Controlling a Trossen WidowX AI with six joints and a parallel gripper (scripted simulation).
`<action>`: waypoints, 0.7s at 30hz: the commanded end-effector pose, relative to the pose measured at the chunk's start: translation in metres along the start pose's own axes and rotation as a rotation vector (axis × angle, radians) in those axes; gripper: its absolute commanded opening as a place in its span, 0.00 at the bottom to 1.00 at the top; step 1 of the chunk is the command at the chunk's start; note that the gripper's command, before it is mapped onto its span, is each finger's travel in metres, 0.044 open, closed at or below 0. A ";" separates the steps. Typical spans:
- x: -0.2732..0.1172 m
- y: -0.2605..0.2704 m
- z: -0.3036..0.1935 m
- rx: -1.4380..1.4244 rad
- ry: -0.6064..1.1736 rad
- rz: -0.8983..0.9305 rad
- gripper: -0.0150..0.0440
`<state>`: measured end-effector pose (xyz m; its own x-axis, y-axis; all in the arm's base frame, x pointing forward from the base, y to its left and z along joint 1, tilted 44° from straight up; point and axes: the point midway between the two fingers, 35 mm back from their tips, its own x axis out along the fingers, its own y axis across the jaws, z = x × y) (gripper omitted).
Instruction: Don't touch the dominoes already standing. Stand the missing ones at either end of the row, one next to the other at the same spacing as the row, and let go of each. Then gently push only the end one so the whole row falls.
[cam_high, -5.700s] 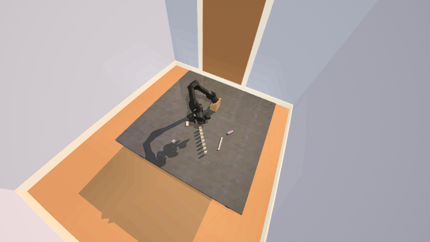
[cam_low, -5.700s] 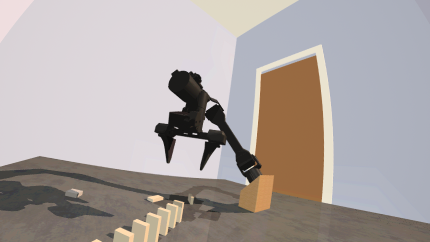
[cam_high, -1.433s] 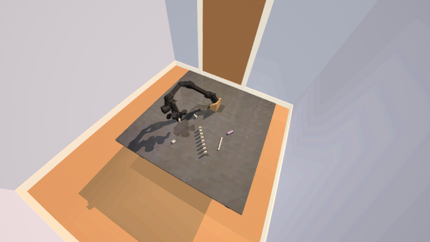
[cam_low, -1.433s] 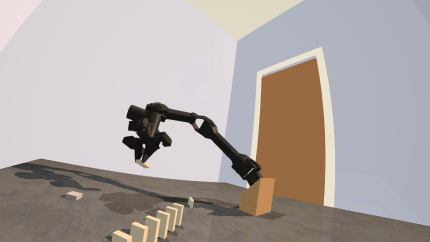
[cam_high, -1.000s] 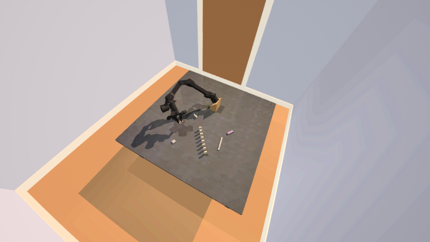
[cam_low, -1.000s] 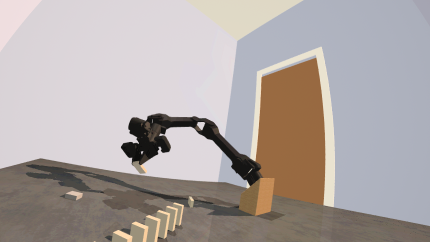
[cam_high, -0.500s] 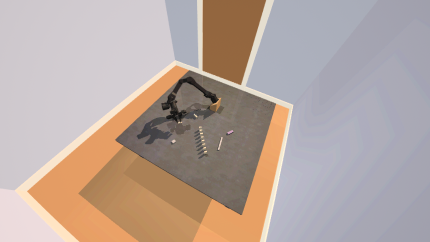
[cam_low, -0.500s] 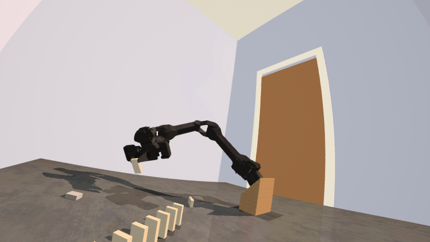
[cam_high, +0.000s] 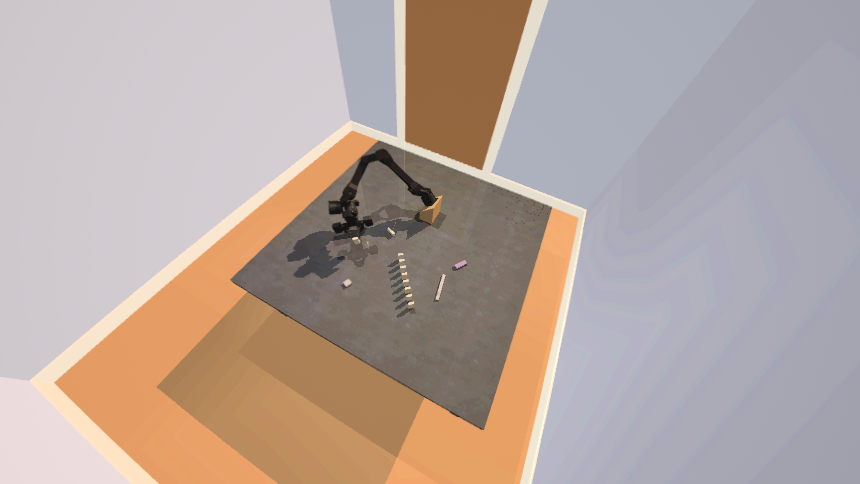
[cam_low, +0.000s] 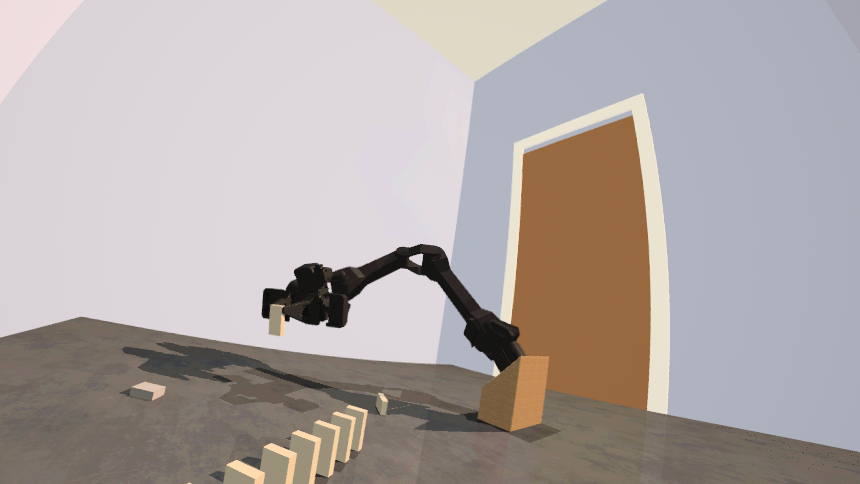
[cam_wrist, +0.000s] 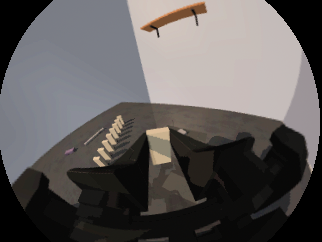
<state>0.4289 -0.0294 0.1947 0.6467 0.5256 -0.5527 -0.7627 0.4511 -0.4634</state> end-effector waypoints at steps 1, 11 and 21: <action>-0.010 0.003 0.002 -0.056 -0.087 -0.025 0.44; -0.017 0.005 0.004 -0.095 -0.140 -0.045 0.44; -0.017 0.005 0.004 -0.095 -0.140 -0.045 0.44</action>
<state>0.4145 -0.0342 0.2046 0.6711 0.6006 -0.4346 -0.7262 0.4149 -0.5481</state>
